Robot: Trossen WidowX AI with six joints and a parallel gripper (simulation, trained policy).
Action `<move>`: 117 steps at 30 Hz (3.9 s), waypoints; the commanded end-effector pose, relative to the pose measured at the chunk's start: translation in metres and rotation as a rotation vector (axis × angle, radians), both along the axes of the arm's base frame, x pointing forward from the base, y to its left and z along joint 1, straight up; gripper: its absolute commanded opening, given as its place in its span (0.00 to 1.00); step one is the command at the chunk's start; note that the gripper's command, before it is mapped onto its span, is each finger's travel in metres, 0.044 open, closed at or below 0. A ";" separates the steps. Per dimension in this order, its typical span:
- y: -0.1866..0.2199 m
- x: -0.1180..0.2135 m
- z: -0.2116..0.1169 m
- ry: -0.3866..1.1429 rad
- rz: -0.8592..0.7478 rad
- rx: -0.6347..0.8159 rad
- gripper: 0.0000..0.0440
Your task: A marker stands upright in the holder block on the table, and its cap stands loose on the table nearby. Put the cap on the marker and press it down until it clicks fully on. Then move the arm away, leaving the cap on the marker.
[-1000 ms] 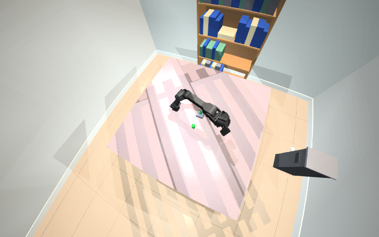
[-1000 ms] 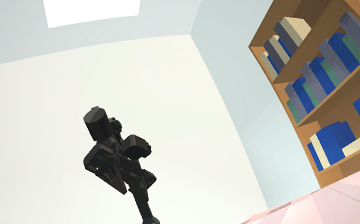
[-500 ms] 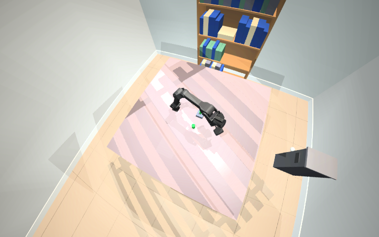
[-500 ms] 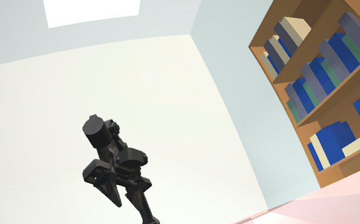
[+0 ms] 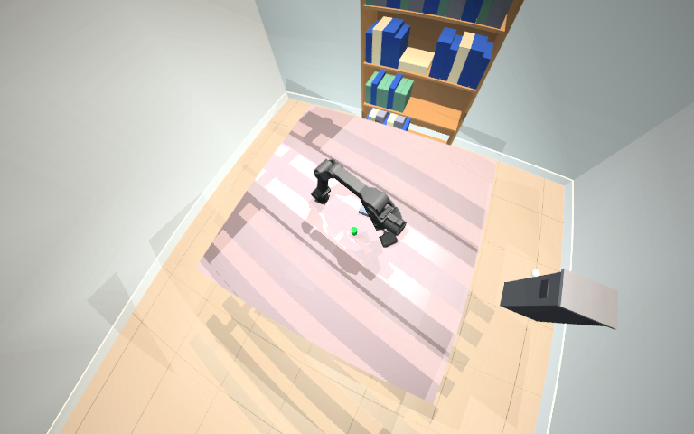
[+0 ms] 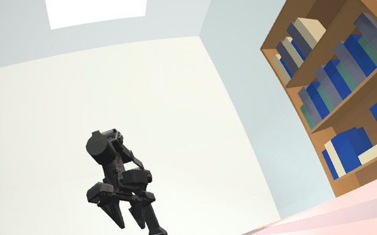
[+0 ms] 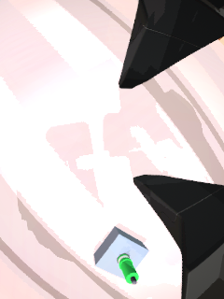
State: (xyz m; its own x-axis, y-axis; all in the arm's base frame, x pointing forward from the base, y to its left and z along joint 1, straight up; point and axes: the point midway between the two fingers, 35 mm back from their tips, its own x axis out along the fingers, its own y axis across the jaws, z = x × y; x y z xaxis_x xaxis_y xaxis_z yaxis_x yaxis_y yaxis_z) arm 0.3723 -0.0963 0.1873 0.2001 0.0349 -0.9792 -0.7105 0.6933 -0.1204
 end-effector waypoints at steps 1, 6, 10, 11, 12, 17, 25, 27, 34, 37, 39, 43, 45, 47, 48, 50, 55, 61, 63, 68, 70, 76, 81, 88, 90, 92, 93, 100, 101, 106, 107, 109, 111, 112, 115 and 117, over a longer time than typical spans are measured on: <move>-0.002 -0.010 -0.004 0.042 -0.014 -0.006 0.72; -0.005 -0.024 -0.010 0.098 -0.029 -0.012 0.73; -0.006 -0.034 -0.014 0.141 -0.041 -0.016 0.73; -0.007 -0.036 -0.015 0.152 -0.043 -0.016 0.73; -0.007 -0.039 -0.016 0.162 -0.046 -0.017 0.73; -0.008 -0.050 -0.022 0.213 -0.057 -0.016 0.73; -0.009 -0.067 -0.033 0.287 -0.069 -0.005 0.72; -0.009 -0.070 -0.036 0.304 -0.070 -0.001 0.72; -0.009 -0.083 -0.046 0.357 -0.073 0.018 0.72; -0.009 -0.089 -0.050 0.377 -0.072 0.027 0.71; -0.009 -0.092 -0.053 0.388 -0.071 0.034 0.71; -0.009 -0.098 -0.059 0.408 -0.067 0.049 0.70; -0.009 -0.101 -0.062 0.415 -0.065 0.056 0.70; -0.009 -0.104 -0.065 0.422 -0.062 0.063 0.69; -0.009 -0.105 -0.067 0.426 -0.060 0.067 0.69; -0.009 -0.108 -0.070 0.432 -0.057 0.073 0.68; -0.009 -0.113 -0.080 0.444 -0.046 0.089 0.66; -0.009 -0.118 -0.095 0.456 -0.026 0.105 0.63; -0.009 -0.119 -0.100 0.458 -0.017 0.109 0.62; -0.009 -0.122 -0.114 0.461 0.008 0.112 0.59; -0.009 -0.123 -0.118 0.462 0.020 0.110 0.59; -0.011 -0.125 -0.125 0.453 0.051 0.088 0.53; -0.012 -0.124 -0.124 0.431 0.069 0.061 0.36; -0.013 -0.116 -0.110 0.373 0.093 0.010 0.20; -0.013 -0.112 -0.104 0.353 0.100 -0.005 0.20; -0.011 -0.108 -0.098 0.333 0.107 -0.017 0.20; -0.010 -0.106 -0.095 0.324 0.110 -0.022 0.19; 0.005 -0.095 -0.073 0.278 0.133 -0.044 0.18; 0.008 -0.094 -0.070 0.273 0.137 -0.046 0.18; 0.028 -0.089 -0.055 0.256 0.155 -0.047 0.17; 0.032 -0.089 -0.052 0.254 0.159 -0.047 0.17; 0.041 -0.088 -0.047 0.252 0.168 -0.046 0.16; 0.049 -0.088 -0.042 0.252 0.177 -0.045 0.15; 0.054 -0.089 -0.040 0.252 0.181 -0.044 0.15; 0.068 -0.091 -0.035 0.255 0.196 -0.042 0.14; 0.077 -0.092 -0.032 0.258 0.206 -0.041 0.13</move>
